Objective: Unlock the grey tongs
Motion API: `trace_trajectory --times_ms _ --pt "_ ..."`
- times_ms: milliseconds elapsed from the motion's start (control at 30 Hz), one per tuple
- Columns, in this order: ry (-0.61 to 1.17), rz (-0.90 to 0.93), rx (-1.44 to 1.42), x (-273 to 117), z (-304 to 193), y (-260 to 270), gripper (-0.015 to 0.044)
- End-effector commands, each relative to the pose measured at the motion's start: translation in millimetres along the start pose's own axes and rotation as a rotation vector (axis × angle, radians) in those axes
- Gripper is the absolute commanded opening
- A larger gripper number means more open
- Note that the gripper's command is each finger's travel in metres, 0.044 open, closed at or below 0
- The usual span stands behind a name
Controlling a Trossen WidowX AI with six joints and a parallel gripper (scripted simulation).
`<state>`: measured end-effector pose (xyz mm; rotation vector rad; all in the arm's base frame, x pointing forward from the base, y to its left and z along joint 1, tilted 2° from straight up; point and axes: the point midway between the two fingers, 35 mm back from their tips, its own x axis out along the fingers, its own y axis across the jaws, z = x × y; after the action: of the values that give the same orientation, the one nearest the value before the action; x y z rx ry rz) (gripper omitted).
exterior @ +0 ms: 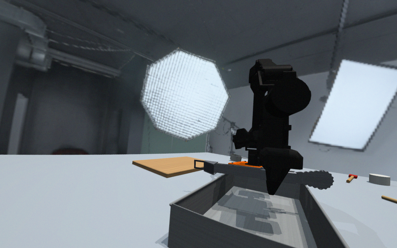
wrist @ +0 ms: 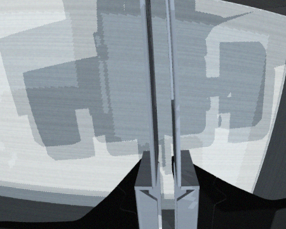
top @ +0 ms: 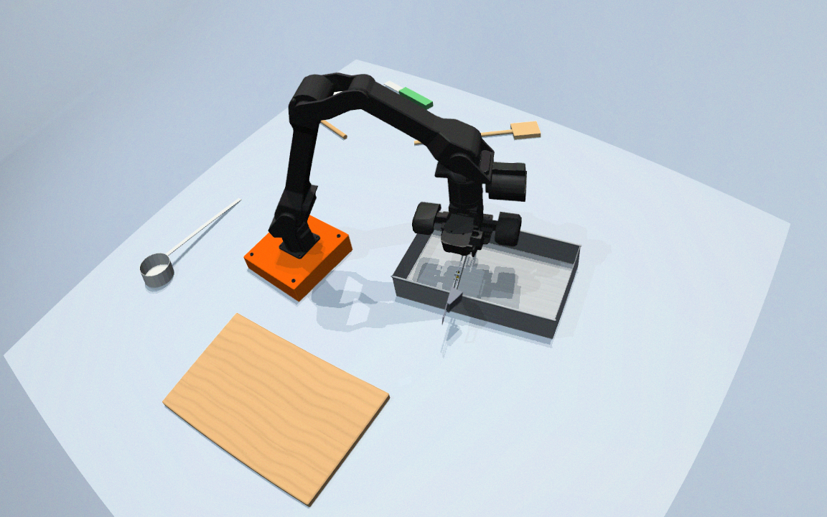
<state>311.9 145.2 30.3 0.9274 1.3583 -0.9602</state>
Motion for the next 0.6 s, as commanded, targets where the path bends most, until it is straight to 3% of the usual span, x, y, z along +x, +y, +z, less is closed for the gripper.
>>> trace_trajectory --times_ms 0,133,567 --pt "-0.003 0.020 0.003 -38.7 -0.6 4.7 -0.0150" --pt "-0.005 0.018 0.005 -70.3 -0.8 1.7 -0.0150" --pt "0.001 0.014 -0.009 -67.5 1.4 1.5 -0.0150"
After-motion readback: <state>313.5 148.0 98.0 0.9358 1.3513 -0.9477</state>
